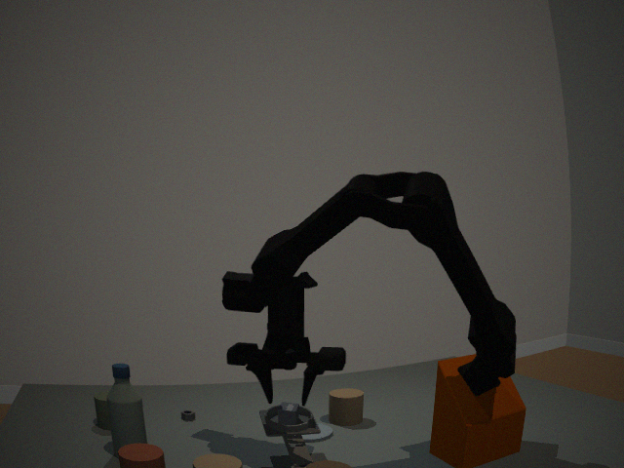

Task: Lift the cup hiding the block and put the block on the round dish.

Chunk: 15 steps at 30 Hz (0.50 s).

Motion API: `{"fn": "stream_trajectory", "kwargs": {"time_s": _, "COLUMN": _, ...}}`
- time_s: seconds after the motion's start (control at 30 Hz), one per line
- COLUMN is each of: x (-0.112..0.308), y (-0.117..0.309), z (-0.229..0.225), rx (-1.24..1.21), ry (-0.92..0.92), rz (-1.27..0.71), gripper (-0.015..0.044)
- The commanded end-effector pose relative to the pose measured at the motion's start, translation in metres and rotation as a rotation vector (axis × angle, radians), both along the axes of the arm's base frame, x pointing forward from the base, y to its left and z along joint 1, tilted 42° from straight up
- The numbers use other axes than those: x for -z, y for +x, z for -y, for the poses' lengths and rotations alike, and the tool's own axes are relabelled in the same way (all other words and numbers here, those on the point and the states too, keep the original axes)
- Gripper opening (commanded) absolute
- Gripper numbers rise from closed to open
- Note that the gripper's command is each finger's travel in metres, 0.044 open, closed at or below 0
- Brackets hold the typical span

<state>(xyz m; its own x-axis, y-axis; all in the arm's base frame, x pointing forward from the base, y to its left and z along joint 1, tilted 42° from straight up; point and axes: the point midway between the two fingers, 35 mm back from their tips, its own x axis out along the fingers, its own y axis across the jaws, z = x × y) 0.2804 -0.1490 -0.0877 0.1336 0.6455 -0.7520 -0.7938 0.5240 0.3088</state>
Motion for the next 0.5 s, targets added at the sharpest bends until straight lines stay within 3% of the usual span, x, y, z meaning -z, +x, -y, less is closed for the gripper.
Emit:
{"fn": "stream_trajectory", "kwargs": {"time_s": 0.0, "x": 0.007, "y": 0.0, "z": -0.007, "rx": 0.006, "ry": 0.009, "rz": -0.004, "gripper": 0.026}}
{"fn": "stream_trajectory", "kwargs": {"time_s": 0.37, "x": 0.018, "y": 0.001, "z": -0.017, "rx": 0.006, "ry": 0.01, "rz": -0.004, "gripper": 0.026}}
{"fn": "stream_trajectory", "kwargs": {"time_s": 0.47, "x": 0.018, "y": 0.001, "z": -0.017, "rx": 0.006, "ry": 0.01, "rz": -0.004, "gripper": 0.0181}}
